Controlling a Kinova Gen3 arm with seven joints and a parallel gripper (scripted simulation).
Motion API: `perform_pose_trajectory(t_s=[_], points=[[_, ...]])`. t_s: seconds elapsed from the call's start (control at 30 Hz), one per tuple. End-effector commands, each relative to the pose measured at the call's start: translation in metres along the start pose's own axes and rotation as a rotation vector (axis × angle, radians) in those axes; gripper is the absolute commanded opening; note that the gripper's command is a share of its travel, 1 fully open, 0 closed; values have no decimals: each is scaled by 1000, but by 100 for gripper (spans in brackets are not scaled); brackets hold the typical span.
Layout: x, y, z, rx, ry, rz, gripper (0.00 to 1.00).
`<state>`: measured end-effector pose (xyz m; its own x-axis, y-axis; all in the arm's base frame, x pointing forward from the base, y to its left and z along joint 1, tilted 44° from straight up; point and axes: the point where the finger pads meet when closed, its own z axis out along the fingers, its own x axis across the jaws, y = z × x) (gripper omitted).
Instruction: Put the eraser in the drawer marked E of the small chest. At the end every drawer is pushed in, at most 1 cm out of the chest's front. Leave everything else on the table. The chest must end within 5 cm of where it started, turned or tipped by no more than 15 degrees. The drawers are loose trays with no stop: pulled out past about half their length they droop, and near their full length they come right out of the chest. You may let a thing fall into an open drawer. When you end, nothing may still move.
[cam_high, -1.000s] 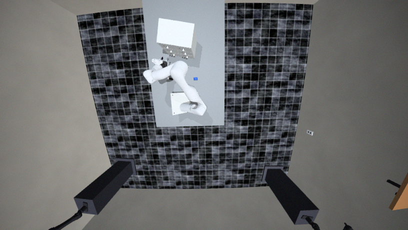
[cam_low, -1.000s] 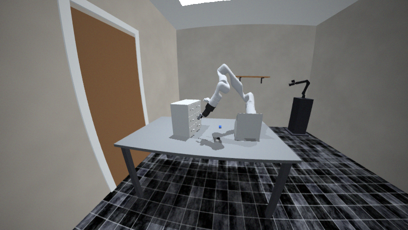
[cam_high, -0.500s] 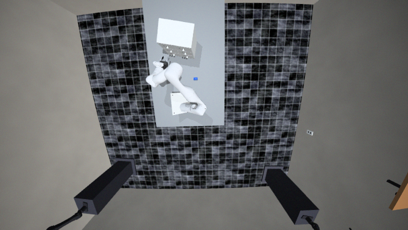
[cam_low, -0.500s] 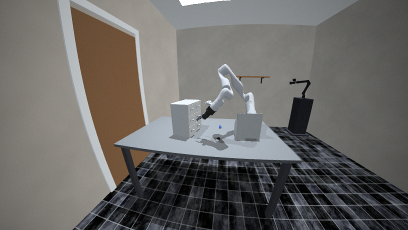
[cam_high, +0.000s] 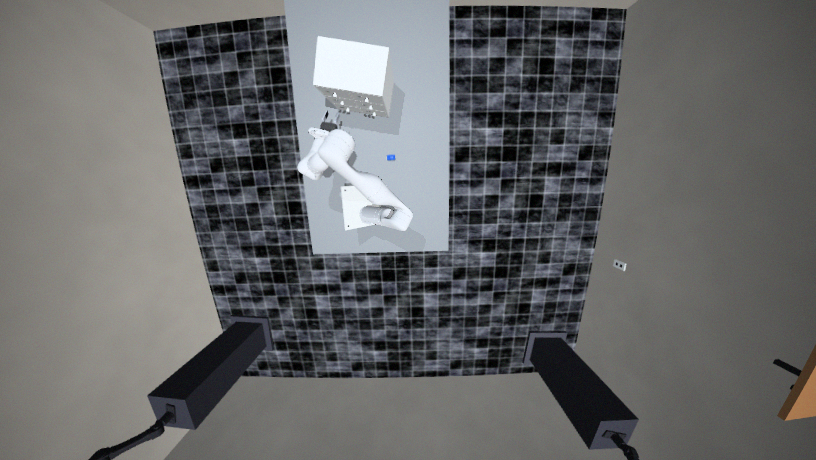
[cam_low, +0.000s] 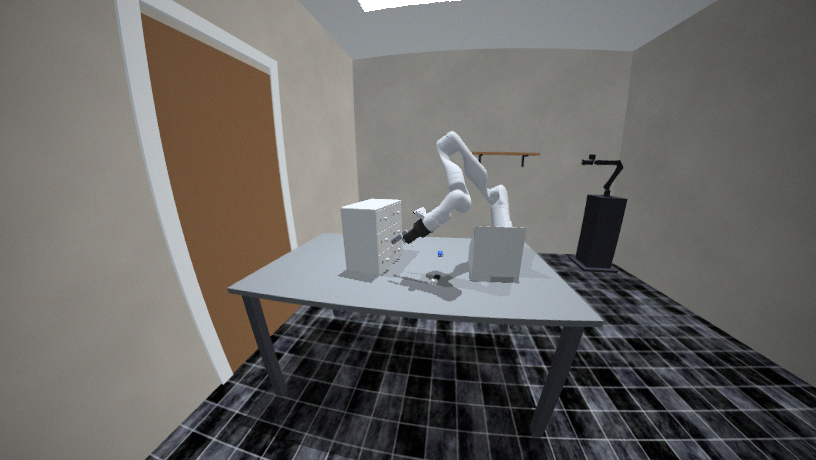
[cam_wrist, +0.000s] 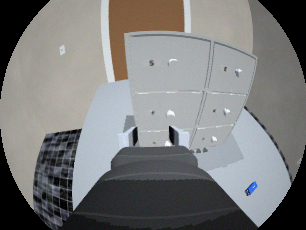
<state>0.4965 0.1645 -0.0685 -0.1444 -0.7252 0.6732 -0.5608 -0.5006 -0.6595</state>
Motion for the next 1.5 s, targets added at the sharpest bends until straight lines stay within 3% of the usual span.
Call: perform_pose_trajectory(t_s=[0.0, 0.4, 0.87, 1.47], points=[[-1, 6, 2, 23, 0, -14, 100], [-1, 10, 14, 148, 0, -14, 100], [-1, 13, 23, 247, -1, -14, 100], [-1, 14, 30, 312, -2, -14, 100]])
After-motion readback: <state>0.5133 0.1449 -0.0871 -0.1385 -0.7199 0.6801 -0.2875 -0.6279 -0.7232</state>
